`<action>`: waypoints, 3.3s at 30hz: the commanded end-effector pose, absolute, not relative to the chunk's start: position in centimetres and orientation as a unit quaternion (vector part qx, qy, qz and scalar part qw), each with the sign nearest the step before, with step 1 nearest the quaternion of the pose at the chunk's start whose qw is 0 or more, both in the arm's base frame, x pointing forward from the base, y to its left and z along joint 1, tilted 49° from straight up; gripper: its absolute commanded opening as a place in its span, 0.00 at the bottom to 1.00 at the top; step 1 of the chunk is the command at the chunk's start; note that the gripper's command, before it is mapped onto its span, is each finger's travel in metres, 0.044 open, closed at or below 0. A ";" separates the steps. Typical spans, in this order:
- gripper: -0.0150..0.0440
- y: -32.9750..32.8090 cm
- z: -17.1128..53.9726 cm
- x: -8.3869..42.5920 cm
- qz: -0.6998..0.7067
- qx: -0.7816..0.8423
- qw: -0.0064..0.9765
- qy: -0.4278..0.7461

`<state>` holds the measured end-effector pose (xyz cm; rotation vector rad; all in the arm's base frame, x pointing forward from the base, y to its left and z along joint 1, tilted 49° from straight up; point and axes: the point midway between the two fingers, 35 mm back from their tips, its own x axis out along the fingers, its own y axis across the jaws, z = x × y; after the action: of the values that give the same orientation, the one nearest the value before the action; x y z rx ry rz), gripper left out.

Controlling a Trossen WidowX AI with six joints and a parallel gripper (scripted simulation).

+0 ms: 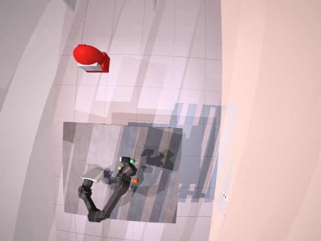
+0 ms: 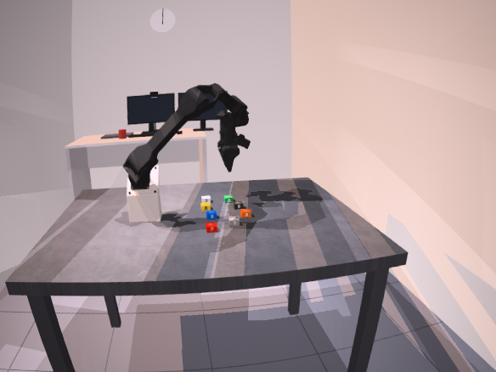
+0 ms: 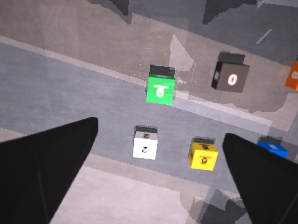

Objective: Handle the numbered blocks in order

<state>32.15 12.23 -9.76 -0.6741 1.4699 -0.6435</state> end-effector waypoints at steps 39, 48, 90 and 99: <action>0.93 3.5 0.1 35.0 -0.283 -0.301 0.643 0.645; 0.93 0.8 3.1 35.2 -0.284 -0.302 0.642 0.645; 0.93 -4.0 8.6 32.0 -0.285 -0.303 0.641 0.645; 0.93 -3.9 8.4 32.1 -0.285 -0.303 0.641 0.645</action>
<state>32.02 -3.99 8.57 -0.6864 1.4697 -0.6515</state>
